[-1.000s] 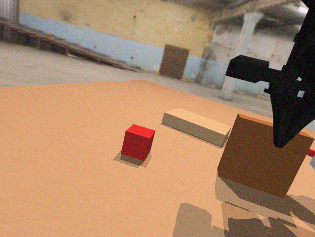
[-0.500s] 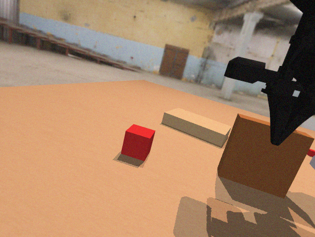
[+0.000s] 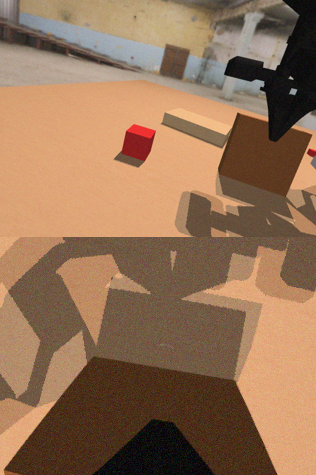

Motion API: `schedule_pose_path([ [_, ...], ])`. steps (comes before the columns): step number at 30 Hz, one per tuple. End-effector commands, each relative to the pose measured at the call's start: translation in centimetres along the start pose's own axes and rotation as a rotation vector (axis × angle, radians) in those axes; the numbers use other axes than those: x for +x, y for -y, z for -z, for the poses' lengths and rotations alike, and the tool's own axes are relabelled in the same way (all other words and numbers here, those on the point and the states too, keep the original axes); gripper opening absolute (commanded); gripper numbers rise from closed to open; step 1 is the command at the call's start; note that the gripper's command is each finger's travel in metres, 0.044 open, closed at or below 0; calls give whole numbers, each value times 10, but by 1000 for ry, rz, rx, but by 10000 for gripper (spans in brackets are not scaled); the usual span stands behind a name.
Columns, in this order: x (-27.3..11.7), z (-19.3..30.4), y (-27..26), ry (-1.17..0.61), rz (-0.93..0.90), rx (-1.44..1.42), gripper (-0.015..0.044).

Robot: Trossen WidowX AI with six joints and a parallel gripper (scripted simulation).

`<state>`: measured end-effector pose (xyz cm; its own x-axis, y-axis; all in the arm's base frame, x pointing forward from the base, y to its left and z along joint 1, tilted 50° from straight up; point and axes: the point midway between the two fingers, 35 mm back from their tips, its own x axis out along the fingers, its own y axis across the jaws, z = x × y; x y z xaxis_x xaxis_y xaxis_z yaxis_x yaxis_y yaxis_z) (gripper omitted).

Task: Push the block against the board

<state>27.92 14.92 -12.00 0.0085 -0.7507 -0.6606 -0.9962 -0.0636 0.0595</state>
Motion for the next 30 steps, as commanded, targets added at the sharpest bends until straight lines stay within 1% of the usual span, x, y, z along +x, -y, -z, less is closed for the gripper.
schedule_pose_path([
  [1, -2, 5, 2, 0, 7, 1, 0],
  [30, -1, 29, 1, -2, 7, 1, 0],
])
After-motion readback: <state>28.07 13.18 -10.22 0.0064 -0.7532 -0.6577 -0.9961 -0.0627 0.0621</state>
